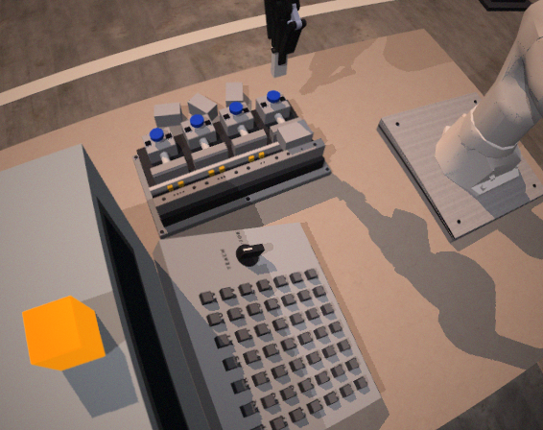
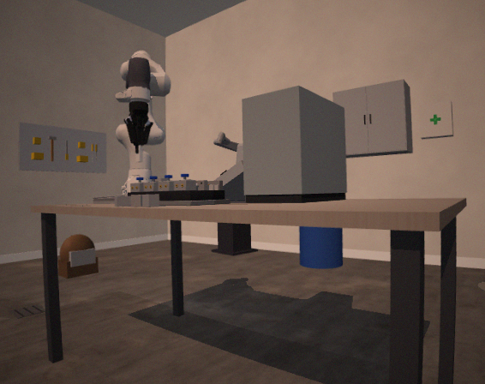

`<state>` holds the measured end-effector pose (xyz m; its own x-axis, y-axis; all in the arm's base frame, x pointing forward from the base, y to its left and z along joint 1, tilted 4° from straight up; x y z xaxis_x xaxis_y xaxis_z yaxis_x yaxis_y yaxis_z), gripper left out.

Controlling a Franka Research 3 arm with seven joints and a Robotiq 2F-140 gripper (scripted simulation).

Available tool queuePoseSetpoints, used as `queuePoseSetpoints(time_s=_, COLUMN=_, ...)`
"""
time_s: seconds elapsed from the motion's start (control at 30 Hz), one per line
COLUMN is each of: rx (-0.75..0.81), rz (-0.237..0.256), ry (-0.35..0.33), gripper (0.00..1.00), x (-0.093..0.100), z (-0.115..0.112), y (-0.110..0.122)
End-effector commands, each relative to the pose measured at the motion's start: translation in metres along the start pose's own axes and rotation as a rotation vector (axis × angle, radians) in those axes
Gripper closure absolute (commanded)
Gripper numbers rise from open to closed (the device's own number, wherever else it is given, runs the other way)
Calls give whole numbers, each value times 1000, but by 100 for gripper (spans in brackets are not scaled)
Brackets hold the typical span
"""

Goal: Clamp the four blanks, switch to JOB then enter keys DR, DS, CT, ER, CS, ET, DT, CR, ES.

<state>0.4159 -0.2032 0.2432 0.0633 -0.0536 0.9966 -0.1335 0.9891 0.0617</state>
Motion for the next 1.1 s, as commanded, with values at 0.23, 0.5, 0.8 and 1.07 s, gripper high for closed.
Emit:
queuePoseSetpoints(time_s=0.23, rx=9, rz=10, ry=-14, gripper=100, x=-31, z=-4, y=-1)
queuePoseSetpoints(time_s=0.5, rx=9, rz=10, ry=-14, gripper=100, x=-48, z=-5, y=-2)
queuePoseSetpoints(time_s=0.8, rx=9, rz=10, ry=-14, gripper=100, x=-56, z=-5, y=-2)
queuePoseSetpoints(time_s=1.07, rx=9, rz=10, ry=-14, gripper=100, x=-58, z=-5, y=-2)
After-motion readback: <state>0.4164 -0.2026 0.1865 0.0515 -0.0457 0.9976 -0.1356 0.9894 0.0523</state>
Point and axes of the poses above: the point where the finger pads meet when closed, its own x axis back along the fingers, its own y axis across the jaws, z = x × y, the point moved 10 cm from there along x, back along the fingers, and after that the axes turned 3 degrees about -x, right-handed, at the moved point
